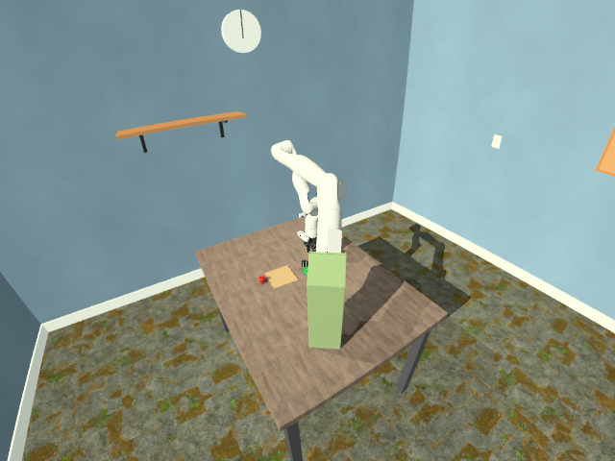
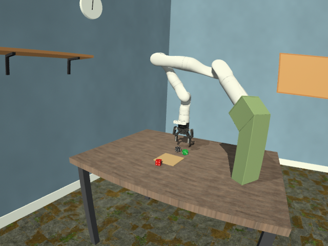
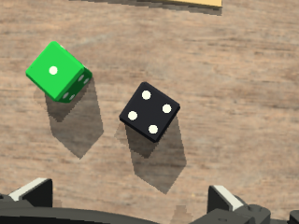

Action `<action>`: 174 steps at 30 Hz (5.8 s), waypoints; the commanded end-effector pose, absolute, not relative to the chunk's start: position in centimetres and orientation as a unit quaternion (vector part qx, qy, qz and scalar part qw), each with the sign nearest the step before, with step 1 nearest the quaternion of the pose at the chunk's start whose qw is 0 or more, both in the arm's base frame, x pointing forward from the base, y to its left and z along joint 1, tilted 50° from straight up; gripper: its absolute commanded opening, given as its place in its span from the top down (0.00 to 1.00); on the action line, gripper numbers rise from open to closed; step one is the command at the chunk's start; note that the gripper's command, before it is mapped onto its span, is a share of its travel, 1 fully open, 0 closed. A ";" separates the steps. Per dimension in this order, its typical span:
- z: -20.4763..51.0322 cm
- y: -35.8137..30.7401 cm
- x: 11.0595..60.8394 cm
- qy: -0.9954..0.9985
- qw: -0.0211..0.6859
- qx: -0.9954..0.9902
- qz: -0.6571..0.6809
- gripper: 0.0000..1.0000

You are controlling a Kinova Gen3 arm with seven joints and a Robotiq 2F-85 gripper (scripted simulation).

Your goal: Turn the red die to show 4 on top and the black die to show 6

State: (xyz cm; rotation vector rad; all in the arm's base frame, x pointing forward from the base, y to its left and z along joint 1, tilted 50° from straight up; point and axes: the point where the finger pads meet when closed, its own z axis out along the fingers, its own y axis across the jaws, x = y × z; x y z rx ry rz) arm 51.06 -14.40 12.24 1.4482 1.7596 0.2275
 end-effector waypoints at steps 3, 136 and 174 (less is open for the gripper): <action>12.3 -14.4 51.1 0.700 0.413 0.576 0.091 0.00; 2.1 2.3 50.0 0.700 0.413 0.576 0.091 0.00; 0.1 8.7 51.4 0.700 0.413 0.576 0.091 0.00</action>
